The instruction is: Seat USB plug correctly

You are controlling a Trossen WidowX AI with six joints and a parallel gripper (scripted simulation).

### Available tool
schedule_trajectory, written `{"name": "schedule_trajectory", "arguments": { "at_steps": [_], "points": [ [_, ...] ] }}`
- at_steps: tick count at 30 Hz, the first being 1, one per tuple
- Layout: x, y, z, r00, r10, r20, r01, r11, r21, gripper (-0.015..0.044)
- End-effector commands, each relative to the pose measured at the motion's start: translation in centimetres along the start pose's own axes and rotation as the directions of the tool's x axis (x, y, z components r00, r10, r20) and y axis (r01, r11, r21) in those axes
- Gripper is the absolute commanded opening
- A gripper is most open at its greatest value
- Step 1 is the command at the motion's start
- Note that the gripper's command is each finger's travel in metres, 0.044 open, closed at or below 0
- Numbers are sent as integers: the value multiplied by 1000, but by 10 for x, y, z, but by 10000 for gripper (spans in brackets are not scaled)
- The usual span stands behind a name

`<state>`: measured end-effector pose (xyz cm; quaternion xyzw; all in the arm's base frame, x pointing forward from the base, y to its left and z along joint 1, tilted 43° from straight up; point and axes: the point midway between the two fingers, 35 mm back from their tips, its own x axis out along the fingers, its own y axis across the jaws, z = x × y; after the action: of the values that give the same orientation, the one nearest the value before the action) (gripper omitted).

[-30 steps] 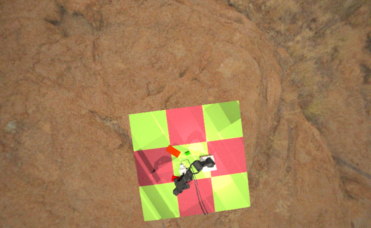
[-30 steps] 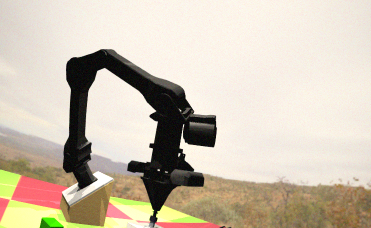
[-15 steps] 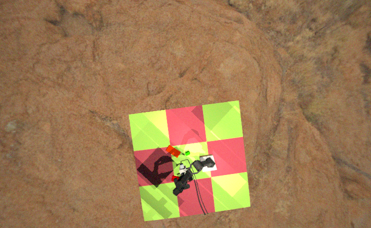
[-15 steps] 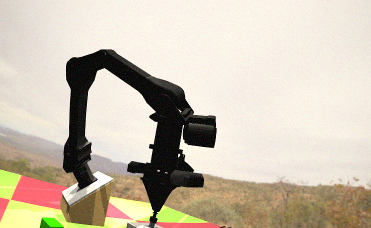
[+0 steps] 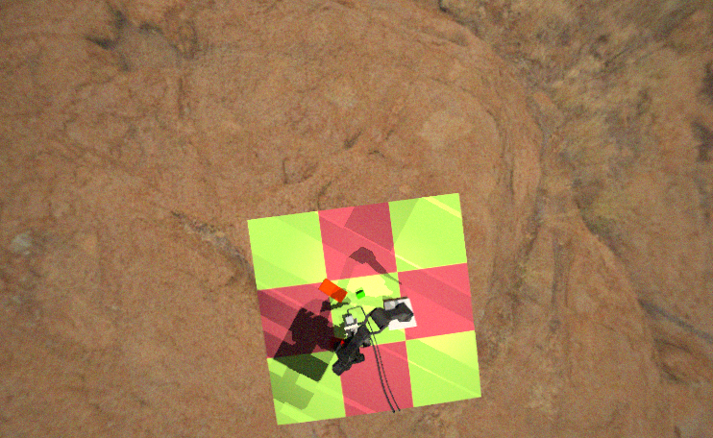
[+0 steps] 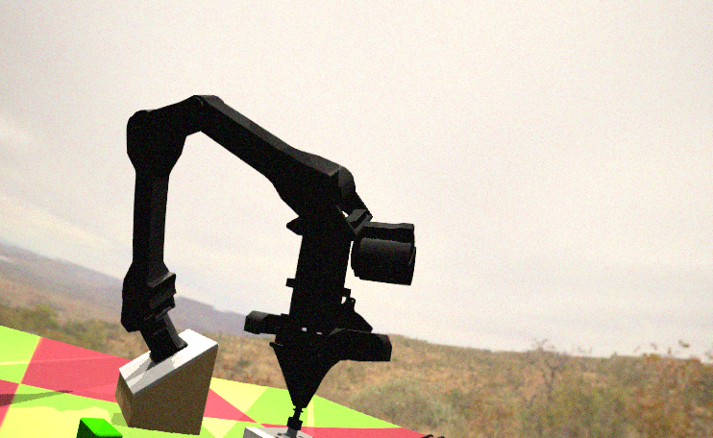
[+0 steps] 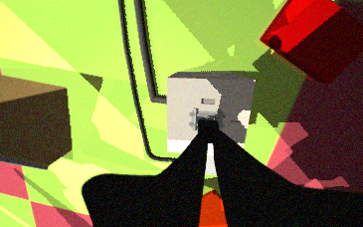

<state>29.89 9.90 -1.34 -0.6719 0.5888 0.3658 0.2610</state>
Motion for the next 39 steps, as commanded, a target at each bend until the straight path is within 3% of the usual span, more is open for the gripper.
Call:
{"name": "schedule_trajectory", "arguments": {
  "at_steps": [1, 39],
  "points": [
    [0, 0, 0, 1000, -3, 2, 3, 1000, -4, 0],
    [5, 0, 0, 1000, -3, 2, 3, 1000, -4, 0]
  ]
}}
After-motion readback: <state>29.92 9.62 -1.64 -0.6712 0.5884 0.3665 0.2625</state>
